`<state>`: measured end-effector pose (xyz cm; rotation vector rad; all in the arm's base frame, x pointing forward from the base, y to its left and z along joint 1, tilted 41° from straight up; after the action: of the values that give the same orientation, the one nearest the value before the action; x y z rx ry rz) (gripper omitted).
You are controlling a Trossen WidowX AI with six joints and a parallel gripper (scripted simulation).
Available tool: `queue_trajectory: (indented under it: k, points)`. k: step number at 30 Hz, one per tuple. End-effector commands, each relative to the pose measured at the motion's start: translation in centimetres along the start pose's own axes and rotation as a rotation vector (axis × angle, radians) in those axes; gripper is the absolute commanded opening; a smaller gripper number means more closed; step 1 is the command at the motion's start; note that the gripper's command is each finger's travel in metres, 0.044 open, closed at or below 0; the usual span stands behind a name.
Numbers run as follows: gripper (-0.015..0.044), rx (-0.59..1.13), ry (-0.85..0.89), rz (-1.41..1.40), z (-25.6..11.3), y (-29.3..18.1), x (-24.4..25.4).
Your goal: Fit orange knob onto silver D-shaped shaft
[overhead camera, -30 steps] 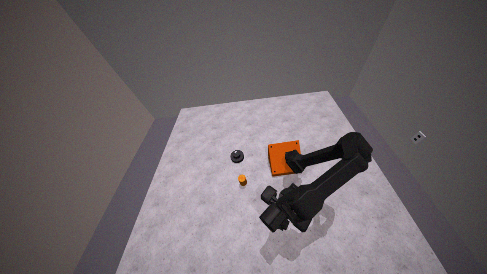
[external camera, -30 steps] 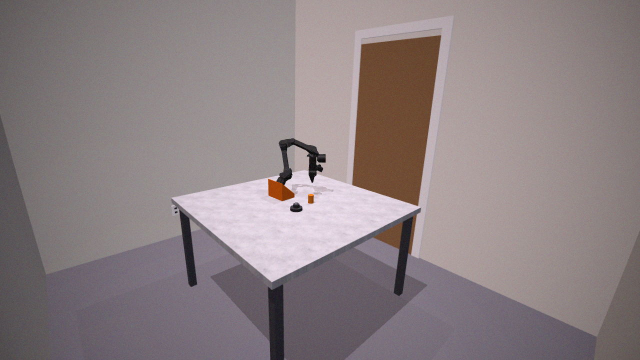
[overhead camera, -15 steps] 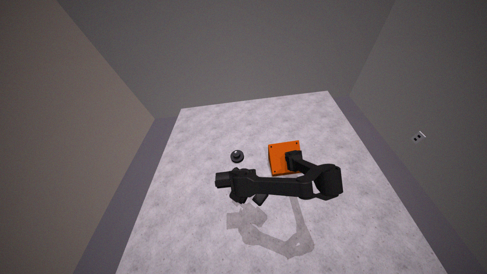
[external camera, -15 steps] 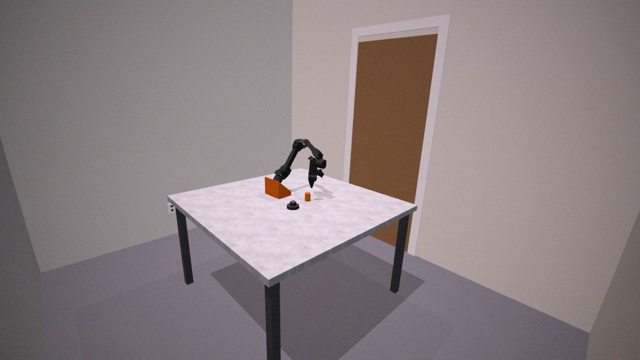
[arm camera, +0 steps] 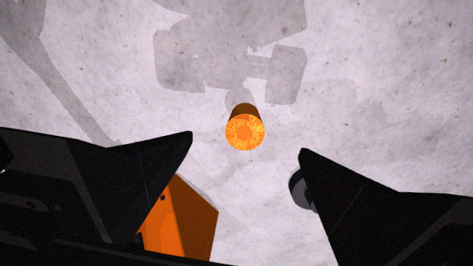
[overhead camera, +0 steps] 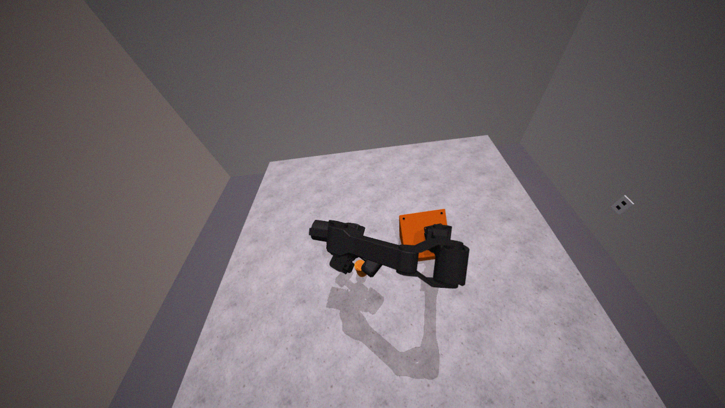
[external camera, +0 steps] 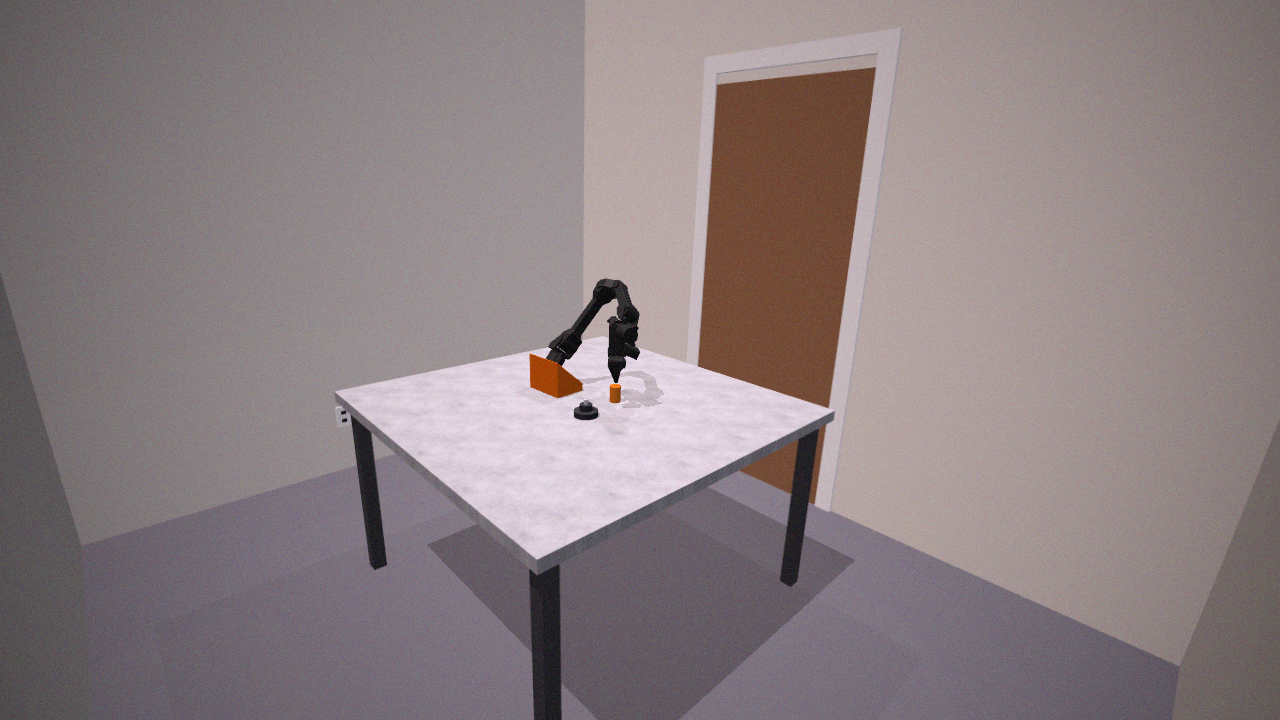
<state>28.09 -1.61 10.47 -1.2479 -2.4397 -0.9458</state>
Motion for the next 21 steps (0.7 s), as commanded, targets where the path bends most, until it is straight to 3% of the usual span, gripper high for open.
queue_trajectory:
  k: [1, 21]
  points:
    - [0.044, 0.0, 0.008, 0.005, 1.1, -0.1, 0.1]
    - [0.044, 0.0, 0.007, 0.005, 3.9, 0.0, -0.1]
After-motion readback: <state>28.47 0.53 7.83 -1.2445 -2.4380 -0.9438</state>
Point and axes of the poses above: the point midway between the two fingers, 35 mm back from their tips, its own z axis out along the fingers, its own x axis across the jaws, y = z × x, the point moved 3 cm from there along -z, back along the fingers, and after that the axes turned 5 degrees about z, right-handed, at the moved point
